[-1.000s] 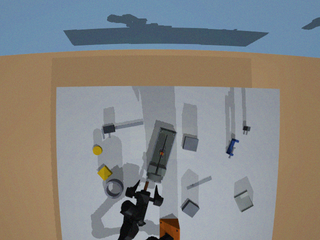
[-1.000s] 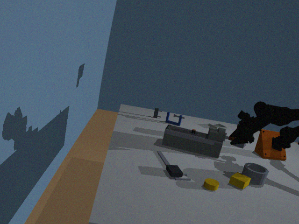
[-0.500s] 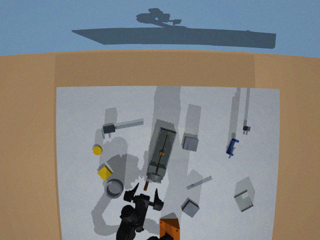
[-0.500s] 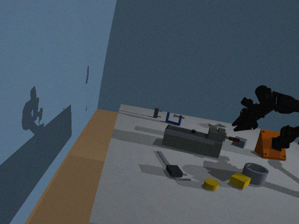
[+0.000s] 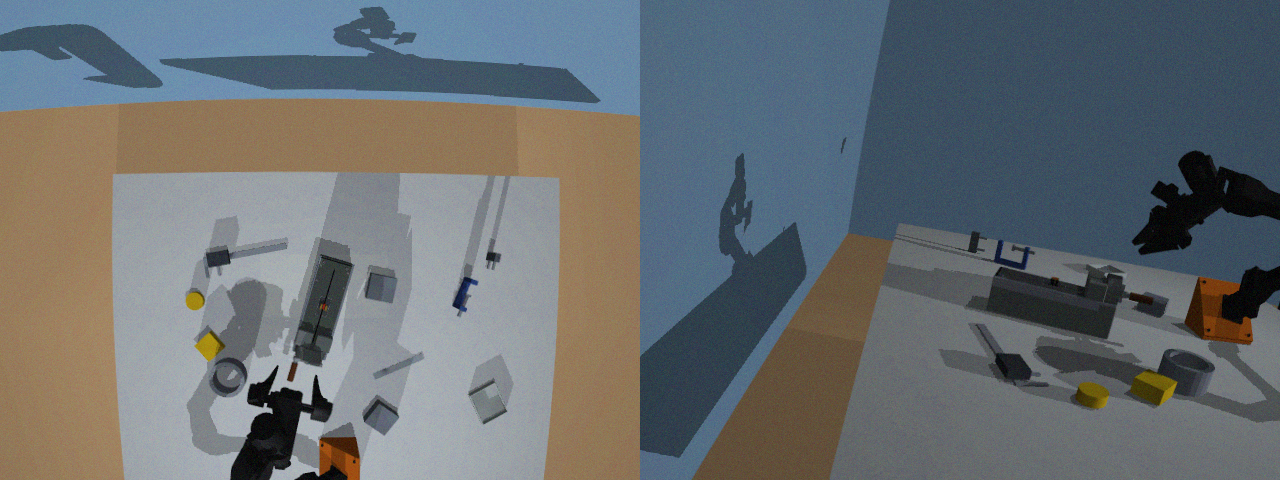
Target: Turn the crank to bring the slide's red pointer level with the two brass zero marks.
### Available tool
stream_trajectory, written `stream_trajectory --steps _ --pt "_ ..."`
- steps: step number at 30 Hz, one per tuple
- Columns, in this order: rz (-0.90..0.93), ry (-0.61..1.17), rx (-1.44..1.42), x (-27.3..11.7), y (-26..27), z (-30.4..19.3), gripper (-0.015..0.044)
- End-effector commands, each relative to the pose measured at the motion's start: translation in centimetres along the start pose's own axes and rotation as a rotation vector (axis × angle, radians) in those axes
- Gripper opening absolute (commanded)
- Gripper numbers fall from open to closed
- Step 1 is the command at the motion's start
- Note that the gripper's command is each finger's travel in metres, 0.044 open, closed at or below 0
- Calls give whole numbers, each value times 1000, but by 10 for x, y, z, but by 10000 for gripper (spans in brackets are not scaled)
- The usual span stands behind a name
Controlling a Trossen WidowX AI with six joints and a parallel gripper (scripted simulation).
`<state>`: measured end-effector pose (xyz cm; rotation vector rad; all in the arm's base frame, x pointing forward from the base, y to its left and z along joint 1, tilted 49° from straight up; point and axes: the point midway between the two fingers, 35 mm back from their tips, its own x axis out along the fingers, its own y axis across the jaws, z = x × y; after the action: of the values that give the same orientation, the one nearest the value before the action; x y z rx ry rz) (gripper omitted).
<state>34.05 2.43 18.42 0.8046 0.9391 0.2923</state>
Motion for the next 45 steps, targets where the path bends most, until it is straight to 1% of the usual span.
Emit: stream_trajectory --steps 1,14,23,26,35,45 --pt "39 4 -45 9 -3 19 440" --pt "161 21 -176 50 -31 63 440" --pt "241 18 -260 76 -57 85 440" --pt "242 19 -262 80 -58 83 440" --pt "244 18 -261 121 -57 45 440" --pt "245 18 -261 123 -57 42 440"
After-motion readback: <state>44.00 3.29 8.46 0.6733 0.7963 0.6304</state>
